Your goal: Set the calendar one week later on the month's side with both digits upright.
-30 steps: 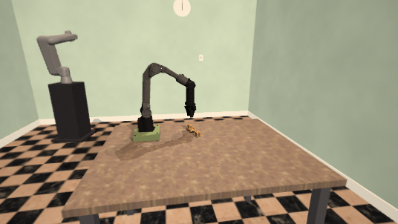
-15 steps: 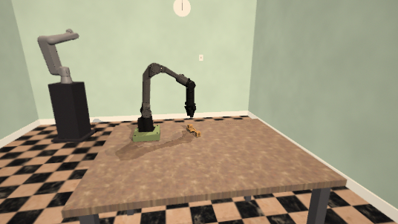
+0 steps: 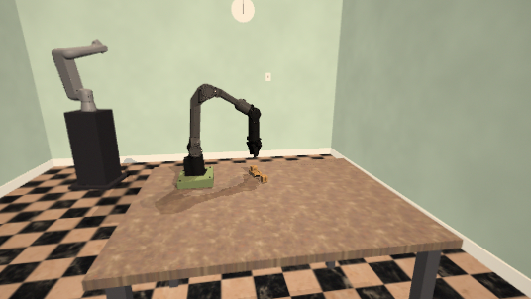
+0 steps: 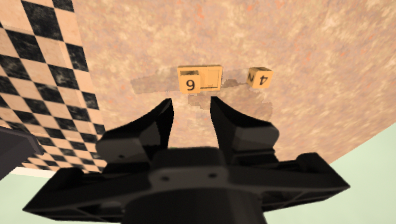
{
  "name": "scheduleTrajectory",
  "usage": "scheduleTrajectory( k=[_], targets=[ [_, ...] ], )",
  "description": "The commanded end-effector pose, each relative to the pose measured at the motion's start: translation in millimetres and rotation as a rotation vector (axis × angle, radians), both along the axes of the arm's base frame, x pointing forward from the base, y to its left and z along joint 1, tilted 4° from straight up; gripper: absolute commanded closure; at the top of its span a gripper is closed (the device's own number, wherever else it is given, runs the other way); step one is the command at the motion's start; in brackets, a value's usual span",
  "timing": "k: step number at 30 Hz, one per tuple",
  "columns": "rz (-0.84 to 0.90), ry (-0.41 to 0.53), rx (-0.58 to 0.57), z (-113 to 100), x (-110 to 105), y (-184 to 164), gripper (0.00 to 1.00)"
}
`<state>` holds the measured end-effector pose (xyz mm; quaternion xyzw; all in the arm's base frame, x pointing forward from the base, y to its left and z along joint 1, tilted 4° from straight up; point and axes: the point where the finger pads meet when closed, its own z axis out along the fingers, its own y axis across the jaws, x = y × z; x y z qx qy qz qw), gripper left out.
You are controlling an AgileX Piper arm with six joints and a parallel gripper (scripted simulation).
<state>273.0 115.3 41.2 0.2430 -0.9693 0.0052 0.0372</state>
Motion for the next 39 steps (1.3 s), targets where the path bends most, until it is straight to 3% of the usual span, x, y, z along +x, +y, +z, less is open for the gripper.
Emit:
scheduleTrajectory(
  k=[1,39],
  targets=[
    [0.001,0.001,-0.001,-1.5,-0.6,-0.4,0.4],
    [0.001,0.003,-0.002,-45.7,-4.2,-0.8,0.4]
  ],
)
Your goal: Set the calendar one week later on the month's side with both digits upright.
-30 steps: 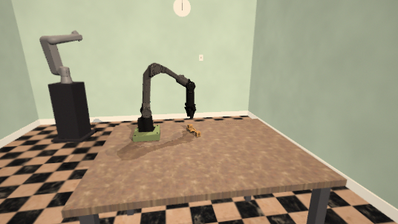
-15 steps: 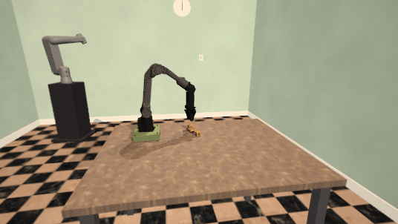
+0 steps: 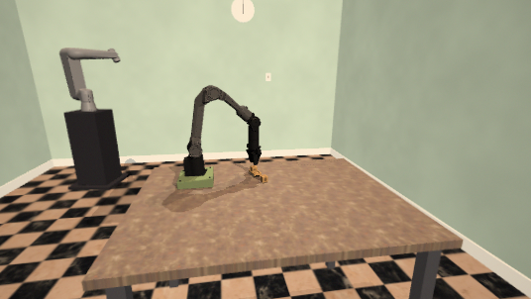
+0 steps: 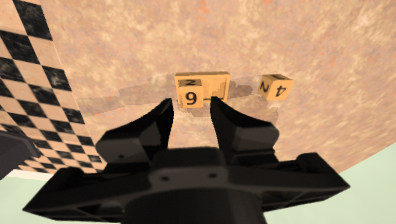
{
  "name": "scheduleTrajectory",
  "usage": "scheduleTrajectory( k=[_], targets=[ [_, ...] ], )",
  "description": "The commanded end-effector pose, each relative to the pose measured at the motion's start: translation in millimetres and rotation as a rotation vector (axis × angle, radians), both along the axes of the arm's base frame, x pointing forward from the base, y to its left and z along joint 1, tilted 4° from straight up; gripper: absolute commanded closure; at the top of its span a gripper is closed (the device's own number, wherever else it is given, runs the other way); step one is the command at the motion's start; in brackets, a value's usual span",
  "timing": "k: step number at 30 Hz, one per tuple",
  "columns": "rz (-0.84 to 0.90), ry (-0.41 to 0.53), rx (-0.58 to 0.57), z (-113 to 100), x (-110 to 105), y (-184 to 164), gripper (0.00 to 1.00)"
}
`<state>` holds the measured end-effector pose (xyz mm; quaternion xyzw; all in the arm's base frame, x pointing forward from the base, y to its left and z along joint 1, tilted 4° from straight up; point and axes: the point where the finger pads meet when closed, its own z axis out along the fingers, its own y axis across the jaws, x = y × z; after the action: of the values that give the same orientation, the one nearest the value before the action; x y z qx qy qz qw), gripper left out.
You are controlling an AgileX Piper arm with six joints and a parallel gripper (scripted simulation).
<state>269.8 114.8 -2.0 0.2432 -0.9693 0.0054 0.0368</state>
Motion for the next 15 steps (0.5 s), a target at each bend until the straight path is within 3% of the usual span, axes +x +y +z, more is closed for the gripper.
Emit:
scheduleTrajectory(
  k=[1,15],
  targets=[
    [0.0,0.003,-0.002,-3.4,-1.1,-0.3,0.4],
    [0.0,0.002,-0.001,-8.3,-1.2,-0.3,0.4]
  ],
)
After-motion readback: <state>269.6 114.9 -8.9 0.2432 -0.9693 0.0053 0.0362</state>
